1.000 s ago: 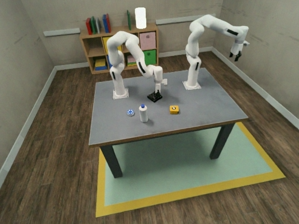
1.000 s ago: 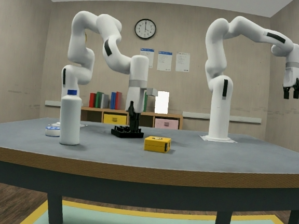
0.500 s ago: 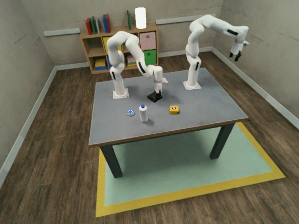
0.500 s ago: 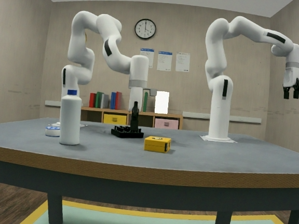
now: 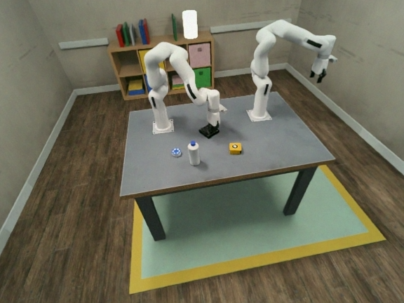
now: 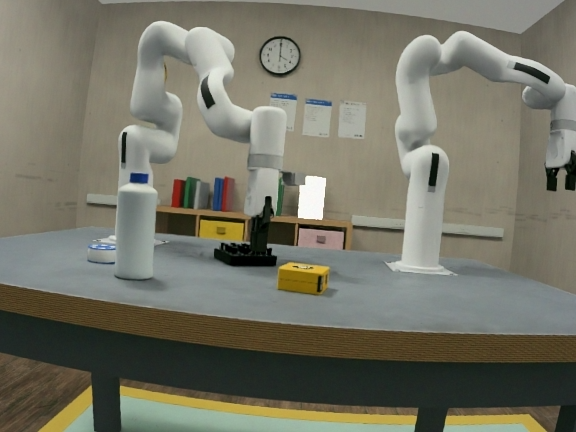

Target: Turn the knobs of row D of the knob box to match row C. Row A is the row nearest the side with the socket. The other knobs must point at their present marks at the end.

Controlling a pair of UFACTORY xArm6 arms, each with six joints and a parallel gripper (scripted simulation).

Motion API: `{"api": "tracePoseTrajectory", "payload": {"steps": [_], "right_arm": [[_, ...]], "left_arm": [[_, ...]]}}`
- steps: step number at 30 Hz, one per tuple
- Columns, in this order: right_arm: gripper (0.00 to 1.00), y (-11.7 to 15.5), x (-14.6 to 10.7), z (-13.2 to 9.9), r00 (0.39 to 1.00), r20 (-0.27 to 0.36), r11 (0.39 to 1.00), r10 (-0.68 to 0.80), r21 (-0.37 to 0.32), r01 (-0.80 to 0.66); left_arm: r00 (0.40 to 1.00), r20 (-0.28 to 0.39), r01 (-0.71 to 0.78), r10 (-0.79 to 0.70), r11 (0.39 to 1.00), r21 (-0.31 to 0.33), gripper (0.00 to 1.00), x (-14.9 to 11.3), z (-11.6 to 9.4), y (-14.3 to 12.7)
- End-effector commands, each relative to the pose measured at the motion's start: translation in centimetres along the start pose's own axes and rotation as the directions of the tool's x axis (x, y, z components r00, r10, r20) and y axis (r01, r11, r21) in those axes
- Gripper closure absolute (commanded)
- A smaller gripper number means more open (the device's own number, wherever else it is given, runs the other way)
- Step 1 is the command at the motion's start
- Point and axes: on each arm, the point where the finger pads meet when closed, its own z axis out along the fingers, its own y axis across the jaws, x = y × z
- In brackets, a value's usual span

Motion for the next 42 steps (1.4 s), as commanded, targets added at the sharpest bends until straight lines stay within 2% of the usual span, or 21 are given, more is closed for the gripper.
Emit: {"api": "tracePoseTrajectory", "payload": {"steps": [1, 15, 30, 31, 42], "right_arm": [[0.90, 0.11, 0.10, -0.14, 0.997, -0.007, 0.997, -0.074, 0.001, 0.074], [0.90, 0.11, 0.10, -0.14, 0.988, -0.007, 0.988, -0.156, 0.000, 0.156], [0.90, 0.11, 0.10, -0.14, 0.986, -0.007, 0.986, -0.167, 0.000, 0.167], [0.79, 0.11, 0.10, -0.14, 0.986, -0.007, 0.986, -0.167, 0.000, 0.167], [0.79, 0.11, 0.10, -0.14, 0.986, -0.007, 0.986, -0.167, 0.000, 0.167]], "left_arm": [[1.000, -0.004, 0.000, 0.000, 1.000, 0.000, 0.00, 0.10, -0.16, 0.00], [1.000, -0.004, 0.000, 0.000, 1.000, 0.000, 0.00, 0.10, -0.16, 0.00], [1.000, -0.004, 0.000, 0.000, 1.000, 0.000, 0.00, 0.10, -0.16, 0.00], [1.000, -0.004, 0.000, 0.000, 1.000, 0.000, 0.00, 0.10, -0.16, 0.00], [1.000, -0.004, 0.000, 0.000, 1.000, 0.000, 0.00, 0.10, -0.16, 0.00]]}}
